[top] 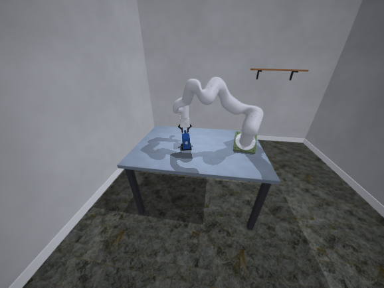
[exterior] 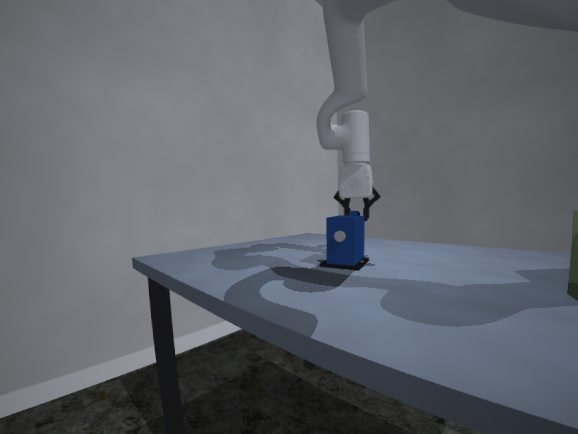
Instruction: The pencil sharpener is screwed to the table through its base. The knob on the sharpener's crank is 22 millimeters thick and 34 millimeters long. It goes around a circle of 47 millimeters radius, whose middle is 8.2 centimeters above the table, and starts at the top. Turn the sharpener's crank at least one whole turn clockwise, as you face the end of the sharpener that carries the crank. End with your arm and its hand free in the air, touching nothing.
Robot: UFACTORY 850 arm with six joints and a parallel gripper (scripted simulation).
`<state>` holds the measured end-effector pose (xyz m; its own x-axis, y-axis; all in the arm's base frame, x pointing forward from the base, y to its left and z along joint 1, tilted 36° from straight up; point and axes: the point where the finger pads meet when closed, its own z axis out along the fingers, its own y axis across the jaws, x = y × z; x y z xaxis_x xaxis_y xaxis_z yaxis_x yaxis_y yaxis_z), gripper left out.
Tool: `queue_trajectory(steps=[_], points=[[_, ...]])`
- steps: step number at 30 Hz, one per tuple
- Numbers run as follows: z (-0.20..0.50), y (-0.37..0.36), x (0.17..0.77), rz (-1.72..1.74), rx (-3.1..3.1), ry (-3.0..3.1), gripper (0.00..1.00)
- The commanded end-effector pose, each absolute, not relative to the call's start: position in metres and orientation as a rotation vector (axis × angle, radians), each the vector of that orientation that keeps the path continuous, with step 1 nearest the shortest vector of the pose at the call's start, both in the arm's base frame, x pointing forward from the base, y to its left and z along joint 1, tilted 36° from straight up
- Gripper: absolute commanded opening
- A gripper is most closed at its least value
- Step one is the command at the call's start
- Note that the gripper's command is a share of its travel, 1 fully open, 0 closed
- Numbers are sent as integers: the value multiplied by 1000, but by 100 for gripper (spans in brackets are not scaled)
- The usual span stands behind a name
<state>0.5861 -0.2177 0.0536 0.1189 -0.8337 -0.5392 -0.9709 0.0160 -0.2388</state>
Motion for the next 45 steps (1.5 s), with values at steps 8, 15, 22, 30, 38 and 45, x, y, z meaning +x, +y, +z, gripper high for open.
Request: queue_trajectory(steps=[8, 15, 22, 30, 38, 45], points=[[54, -219, 587, 318, -1847, 1745, 54], [56, -220, 586, 318, -1847, 1745, 54], [64, -225, 584, 318, -1847, 1745, 54], [76, -233, 581, 318, -1847, 1745, 54], [94, -246, 576, 318, -1847, 1745, 54], [104, -252, 574, 318, -1847, 1745, 54]])
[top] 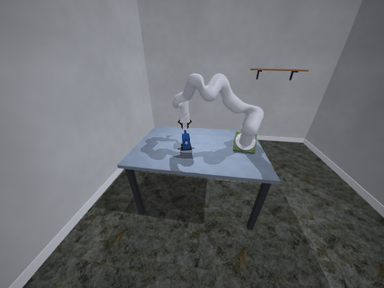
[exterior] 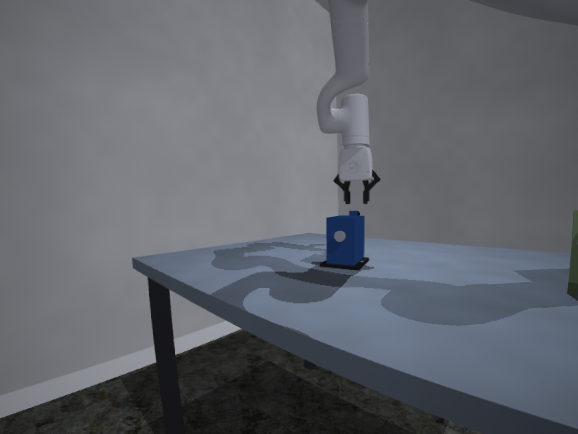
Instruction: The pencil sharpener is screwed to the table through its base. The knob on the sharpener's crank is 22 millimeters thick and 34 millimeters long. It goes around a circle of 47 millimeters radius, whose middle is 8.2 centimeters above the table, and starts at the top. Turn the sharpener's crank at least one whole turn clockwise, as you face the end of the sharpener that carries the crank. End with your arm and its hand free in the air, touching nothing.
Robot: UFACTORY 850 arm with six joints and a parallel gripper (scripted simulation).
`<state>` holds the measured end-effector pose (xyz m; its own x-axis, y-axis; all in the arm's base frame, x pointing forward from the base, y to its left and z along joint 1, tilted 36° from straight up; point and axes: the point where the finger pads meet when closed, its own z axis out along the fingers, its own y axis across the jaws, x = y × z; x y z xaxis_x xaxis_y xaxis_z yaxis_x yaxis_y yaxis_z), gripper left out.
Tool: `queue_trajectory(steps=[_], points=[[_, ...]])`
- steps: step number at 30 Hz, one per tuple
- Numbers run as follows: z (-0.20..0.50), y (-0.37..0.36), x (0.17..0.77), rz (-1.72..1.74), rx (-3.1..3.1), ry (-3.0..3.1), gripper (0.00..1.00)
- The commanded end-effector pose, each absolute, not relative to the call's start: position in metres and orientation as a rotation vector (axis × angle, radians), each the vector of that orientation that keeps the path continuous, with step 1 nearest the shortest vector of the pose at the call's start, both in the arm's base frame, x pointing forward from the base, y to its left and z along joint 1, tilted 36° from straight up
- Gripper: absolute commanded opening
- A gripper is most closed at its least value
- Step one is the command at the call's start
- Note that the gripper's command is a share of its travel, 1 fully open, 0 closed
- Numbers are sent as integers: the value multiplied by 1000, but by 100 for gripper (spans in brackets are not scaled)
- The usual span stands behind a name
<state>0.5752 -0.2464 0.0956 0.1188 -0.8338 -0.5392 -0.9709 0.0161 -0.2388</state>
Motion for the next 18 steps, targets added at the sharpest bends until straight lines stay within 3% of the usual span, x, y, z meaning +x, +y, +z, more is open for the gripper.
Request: queue_trajectory(steps=[1, 14, 15, 18], points=[[105, -253, 574, 318, -1847, 1745, 54], [111, -257, 572, 318, -1847, 1745, 54], [111, -257, 572, 318, -1847, 1745, 0], [111, -257, 572, 318, -1847, 1745, 0]])
